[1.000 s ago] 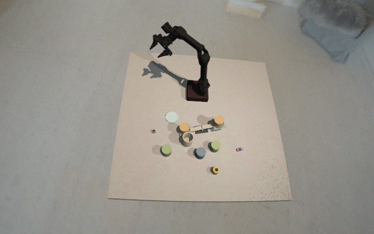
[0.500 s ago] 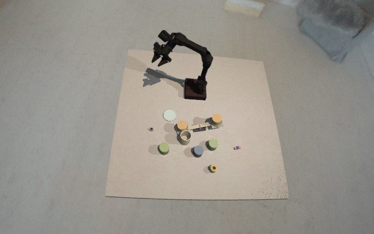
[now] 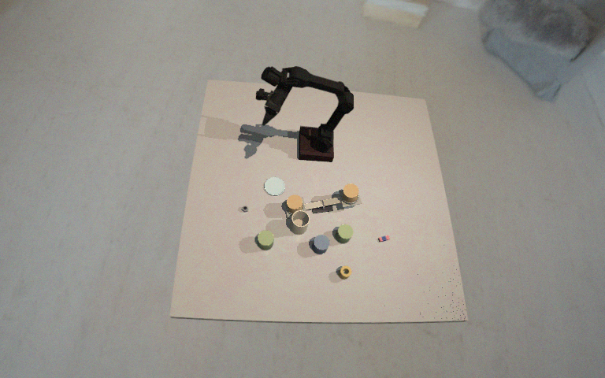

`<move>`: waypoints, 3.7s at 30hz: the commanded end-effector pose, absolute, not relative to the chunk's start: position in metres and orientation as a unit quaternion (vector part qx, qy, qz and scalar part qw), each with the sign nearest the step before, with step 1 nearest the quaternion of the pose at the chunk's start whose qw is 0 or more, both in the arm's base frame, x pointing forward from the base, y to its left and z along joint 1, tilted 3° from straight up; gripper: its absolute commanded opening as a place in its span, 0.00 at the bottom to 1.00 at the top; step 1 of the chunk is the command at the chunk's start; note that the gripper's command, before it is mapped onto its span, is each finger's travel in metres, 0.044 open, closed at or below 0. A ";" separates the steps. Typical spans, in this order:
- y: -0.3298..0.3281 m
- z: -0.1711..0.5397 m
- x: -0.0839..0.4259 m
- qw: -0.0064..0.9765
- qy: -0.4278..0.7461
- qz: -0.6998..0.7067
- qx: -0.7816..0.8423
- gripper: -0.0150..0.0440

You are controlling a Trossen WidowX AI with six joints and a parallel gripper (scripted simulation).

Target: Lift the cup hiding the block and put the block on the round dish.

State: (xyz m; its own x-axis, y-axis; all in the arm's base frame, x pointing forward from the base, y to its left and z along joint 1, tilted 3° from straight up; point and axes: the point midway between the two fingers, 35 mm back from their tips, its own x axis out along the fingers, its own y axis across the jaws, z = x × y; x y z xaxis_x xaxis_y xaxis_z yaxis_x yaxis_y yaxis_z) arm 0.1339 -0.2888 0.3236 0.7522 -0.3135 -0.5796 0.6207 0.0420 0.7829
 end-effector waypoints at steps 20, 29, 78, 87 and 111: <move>-0.174 0.291 0.196 0.868 0.287 -0.164 0.370 1.00; -0.126 0.274 0.206 0.905 0.328 -0.079 0.258 1.00; -0.069 0.200 0.272 0.835 0.540 0.038 0.105 1.00; -0.087 0.173 0.312 0.779 0.608 -0.040 0.151 1.00; -0.102 0.110 0.357 0.710 0.668 -0.141 0.172 1.00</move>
State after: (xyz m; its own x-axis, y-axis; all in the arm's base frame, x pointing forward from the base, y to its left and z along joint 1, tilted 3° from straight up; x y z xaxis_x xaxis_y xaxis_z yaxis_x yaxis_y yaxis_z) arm 0.3583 -0.1018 0.1174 0.0807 0.0322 -0.9962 0.4222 0.9043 0.0634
